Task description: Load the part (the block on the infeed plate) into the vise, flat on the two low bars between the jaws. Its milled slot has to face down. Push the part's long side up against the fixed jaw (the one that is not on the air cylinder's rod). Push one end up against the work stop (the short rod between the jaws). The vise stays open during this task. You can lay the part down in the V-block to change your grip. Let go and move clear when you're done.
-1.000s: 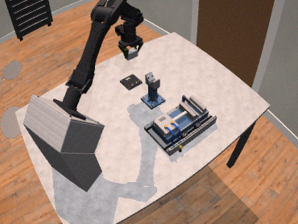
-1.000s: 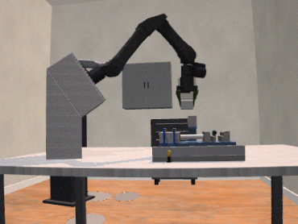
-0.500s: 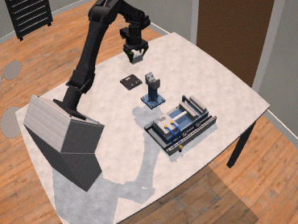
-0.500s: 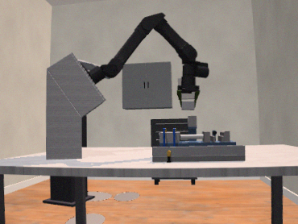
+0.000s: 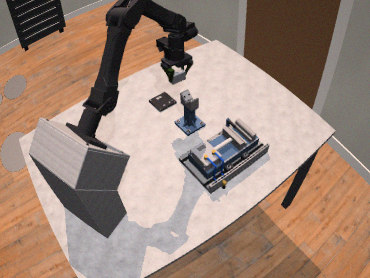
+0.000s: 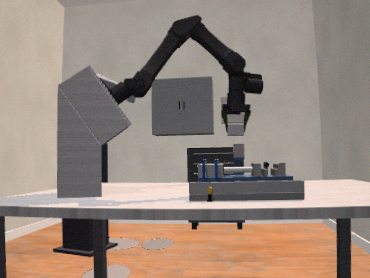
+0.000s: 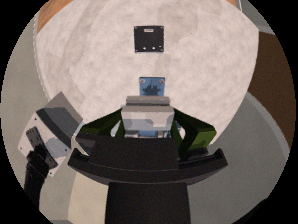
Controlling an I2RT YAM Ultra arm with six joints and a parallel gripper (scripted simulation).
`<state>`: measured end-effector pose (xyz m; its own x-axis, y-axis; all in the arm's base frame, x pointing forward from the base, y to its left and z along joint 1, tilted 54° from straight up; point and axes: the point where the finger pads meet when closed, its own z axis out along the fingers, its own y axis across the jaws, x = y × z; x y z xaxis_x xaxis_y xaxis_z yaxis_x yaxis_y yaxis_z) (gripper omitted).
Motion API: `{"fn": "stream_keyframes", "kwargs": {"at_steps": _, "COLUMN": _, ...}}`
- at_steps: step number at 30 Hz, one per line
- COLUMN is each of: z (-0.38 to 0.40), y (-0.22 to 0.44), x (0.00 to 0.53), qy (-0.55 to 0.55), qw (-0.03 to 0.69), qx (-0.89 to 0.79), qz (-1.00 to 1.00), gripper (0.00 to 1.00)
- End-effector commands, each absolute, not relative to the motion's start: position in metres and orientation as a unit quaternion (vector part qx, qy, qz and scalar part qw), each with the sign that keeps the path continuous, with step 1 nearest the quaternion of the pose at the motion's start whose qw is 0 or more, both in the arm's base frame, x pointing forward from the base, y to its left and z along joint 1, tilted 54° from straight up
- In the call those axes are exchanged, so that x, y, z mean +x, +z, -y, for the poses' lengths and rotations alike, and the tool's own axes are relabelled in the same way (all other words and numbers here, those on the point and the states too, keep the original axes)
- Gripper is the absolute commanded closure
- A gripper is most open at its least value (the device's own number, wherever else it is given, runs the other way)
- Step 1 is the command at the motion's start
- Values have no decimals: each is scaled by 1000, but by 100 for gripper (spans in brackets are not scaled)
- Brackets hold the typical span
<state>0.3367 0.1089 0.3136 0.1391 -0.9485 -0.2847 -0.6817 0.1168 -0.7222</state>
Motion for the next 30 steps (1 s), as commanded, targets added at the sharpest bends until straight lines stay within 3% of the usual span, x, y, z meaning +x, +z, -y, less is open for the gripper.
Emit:
{"fn": "stream_keyframes", "kwargs": {"at_steps": 1, "z": -99, "y": 320, "x": 326, "qy": -165, "qw": 411, "qx": -647, "qz": -620, "gripper": 100}}
{"fn": "stream_keyframes", "kwargs": {"at_steps": 30, "z": -46, "y": 311, "x": 330, "qy": -171, "qw": 427, "qx": -639, "qz": -617, "gripper": 100}}
